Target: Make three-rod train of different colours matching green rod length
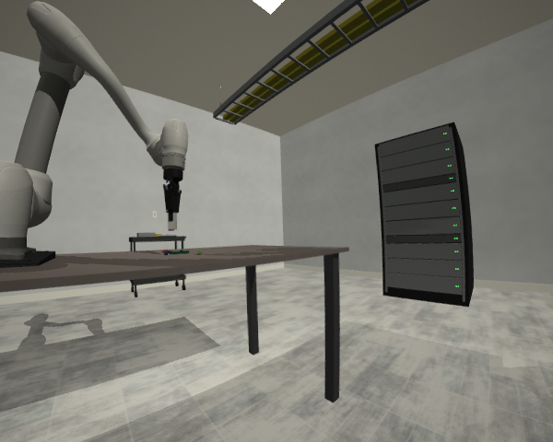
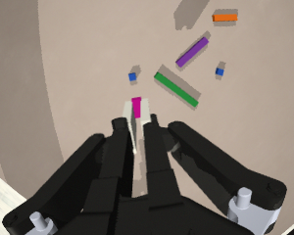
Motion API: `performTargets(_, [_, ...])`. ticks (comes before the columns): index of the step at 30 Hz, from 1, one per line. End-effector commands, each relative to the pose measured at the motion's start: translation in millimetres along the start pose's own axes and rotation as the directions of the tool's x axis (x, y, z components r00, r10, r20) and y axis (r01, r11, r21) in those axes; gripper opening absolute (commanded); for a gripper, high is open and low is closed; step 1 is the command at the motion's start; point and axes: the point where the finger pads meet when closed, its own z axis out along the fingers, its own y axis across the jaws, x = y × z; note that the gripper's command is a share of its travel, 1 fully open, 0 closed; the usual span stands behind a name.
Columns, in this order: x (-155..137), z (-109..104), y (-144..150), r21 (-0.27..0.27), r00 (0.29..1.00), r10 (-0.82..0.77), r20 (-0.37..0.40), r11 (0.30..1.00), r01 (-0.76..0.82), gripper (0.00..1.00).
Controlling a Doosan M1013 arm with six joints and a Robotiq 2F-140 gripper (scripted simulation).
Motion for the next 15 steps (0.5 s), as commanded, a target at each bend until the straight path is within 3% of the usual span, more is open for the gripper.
performTargets(1, [-1.6, 10.2, -3.8, 0.005, 1.0, 0.004, 0.002, 1.0, -0.004, 0.03])
performTargets(15, [-1.8, 60.8, -4.2, 0.005, 1.0, 0.004, 0.002, 1.0, -0.004, 0.03])
